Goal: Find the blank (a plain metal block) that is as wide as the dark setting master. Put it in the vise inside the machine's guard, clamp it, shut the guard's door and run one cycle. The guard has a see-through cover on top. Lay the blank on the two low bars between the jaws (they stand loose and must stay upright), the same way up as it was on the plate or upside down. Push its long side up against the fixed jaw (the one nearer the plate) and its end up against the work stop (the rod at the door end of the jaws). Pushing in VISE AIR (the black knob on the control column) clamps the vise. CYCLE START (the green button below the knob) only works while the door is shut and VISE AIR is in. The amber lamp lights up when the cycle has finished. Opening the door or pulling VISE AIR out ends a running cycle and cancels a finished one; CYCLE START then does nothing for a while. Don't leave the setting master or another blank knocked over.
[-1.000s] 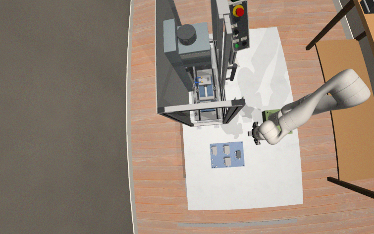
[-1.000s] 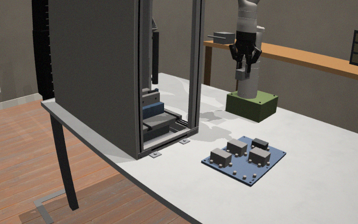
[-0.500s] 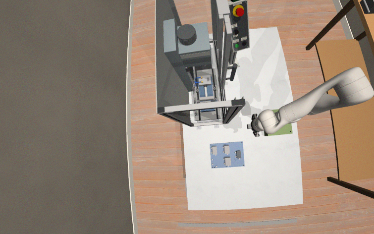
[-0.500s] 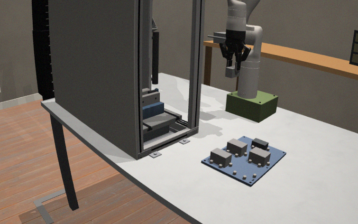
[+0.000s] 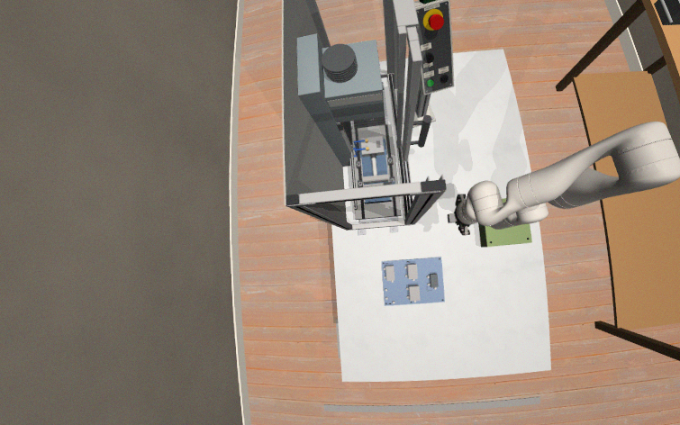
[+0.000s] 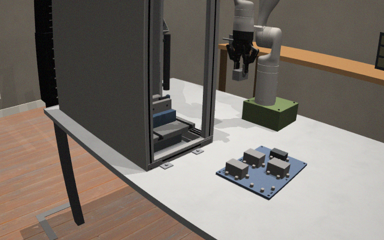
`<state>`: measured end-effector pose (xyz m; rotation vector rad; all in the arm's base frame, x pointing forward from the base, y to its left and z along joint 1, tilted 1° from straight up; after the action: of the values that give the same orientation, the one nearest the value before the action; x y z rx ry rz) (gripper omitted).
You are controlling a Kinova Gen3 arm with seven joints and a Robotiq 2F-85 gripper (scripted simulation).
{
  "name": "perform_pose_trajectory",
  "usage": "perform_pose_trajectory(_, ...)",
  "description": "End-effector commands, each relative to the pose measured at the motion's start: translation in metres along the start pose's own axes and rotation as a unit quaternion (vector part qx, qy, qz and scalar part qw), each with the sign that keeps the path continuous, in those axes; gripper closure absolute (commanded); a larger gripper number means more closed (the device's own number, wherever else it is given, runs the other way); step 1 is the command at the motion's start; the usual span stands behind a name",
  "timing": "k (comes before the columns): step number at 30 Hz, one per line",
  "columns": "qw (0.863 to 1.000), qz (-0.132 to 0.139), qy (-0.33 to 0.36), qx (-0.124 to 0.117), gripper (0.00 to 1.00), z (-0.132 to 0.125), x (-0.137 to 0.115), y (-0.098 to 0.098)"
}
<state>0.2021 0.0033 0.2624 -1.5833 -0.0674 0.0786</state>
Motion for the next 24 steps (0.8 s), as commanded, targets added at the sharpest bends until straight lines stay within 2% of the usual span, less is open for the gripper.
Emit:
perform_pose_trajectory(1, 1.0, -0.001, 0.002, 0.002, 0.9, -0.015, -0.001, -0.001)
perform_pose_trajectory(10, 1.0, -0.001, 0.002, 0.002, 0.9, -0.015, -0.001, -0.001)
perform_pose_trajectory(15, 1.0, -0.001, 0.002, 0.002, 0.9, -0.063, -0.005, 0.0)
perform_pose_trajectory(24, 1.0, -0.001, 0.002, 0.002, 0.9, -0.063, -0.005, 0.0)
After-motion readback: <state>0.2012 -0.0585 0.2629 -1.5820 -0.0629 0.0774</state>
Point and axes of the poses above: the point where the finger pads meet when closed, its own y axis out along the fingers, its own z axis across the jaws, x = y × z, the point moved 9 cm from there along -y, back along the fingers, and after that the axes turned 4 degrees about -y, right-handed, at the moved point
